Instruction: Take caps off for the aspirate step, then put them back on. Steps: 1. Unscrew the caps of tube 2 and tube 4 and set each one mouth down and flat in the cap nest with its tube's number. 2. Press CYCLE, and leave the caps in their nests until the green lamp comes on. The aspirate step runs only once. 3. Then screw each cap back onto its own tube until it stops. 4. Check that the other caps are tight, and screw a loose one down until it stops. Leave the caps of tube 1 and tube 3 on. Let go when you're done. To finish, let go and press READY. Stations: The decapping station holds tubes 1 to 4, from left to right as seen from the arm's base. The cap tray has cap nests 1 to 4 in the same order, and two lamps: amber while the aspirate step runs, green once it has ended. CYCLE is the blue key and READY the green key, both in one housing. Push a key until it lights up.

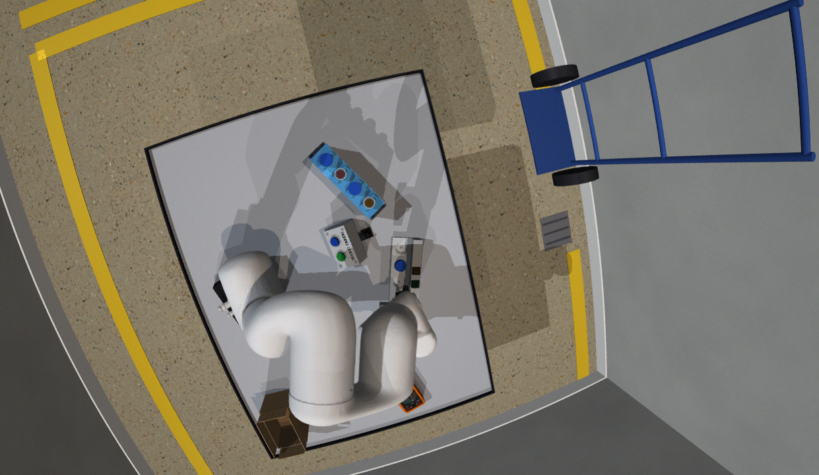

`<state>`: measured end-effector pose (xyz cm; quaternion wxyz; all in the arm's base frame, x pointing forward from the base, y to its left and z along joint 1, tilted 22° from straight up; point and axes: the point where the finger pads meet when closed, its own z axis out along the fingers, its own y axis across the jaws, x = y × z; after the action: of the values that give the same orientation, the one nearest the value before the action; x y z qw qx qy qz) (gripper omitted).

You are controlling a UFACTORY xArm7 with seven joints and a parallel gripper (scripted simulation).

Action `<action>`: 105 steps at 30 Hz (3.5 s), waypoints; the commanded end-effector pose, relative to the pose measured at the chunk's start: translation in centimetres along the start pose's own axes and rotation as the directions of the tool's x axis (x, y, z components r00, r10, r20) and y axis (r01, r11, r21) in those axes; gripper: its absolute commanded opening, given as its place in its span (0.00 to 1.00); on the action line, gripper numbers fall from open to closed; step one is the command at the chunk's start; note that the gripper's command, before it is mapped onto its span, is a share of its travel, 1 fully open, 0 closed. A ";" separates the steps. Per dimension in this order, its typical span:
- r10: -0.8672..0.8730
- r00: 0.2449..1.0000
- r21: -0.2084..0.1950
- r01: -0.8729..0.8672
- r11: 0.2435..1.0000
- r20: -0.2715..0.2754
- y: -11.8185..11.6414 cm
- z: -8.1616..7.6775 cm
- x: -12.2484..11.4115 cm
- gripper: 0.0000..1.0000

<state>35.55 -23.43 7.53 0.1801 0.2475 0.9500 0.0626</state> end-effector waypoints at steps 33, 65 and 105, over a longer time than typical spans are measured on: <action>0.000 1.000 0.000 0.000 1.000 0.003 -0.1 0.5 0.2 0.00; 0.000 1.000 0.000 0.000 1.000 0.003 -0.1 0.0 0.2 0.46; 0.161 0.987 0.036 -0.160 0.986 -0.016 1.0 -12.5 1.4 0.00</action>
<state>30.53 -23.74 19.09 0.1806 0.2495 0.9493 0.0628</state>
